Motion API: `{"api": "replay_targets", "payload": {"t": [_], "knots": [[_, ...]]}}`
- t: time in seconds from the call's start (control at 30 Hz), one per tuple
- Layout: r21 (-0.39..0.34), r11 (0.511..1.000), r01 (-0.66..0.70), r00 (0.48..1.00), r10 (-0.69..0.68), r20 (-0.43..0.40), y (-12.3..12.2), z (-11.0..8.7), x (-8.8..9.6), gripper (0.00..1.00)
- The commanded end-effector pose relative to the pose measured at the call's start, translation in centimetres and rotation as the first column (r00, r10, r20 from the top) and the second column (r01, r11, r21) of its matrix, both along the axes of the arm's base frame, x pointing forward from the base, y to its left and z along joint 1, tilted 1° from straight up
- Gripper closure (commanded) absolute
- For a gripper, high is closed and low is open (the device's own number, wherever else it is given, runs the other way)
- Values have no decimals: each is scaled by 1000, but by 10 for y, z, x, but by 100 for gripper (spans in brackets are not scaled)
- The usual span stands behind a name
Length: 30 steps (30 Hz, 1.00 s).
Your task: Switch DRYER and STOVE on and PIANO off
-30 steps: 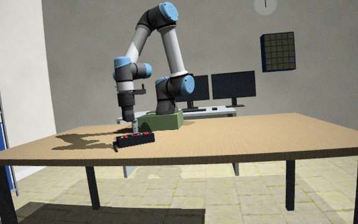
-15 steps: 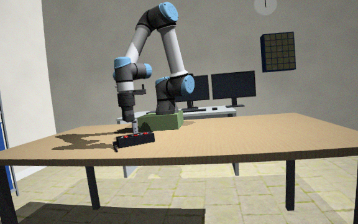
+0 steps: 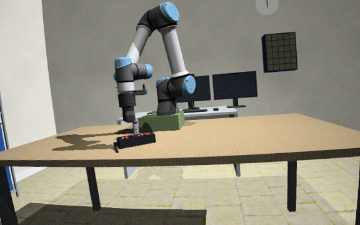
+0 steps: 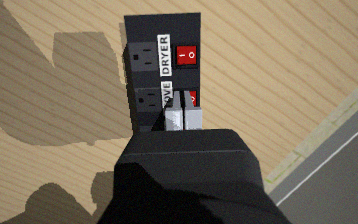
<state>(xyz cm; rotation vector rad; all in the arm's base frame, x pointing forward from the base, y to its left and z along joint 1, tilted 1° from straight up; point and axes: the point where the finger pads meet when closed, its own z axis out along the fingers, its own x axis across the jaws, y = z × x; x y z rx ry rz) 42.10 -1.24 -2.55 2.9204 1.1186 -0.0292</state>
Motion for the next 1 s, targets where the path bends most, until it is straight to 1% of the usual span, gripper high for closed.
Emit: {"api": "replay_targets", "payload": {"t": [0.0,0.97], "knots": [[0,1000,0,1000,0,1,0,0,0,100],[0,1000,0,1000,0,1,0,-3,0,100]]}}
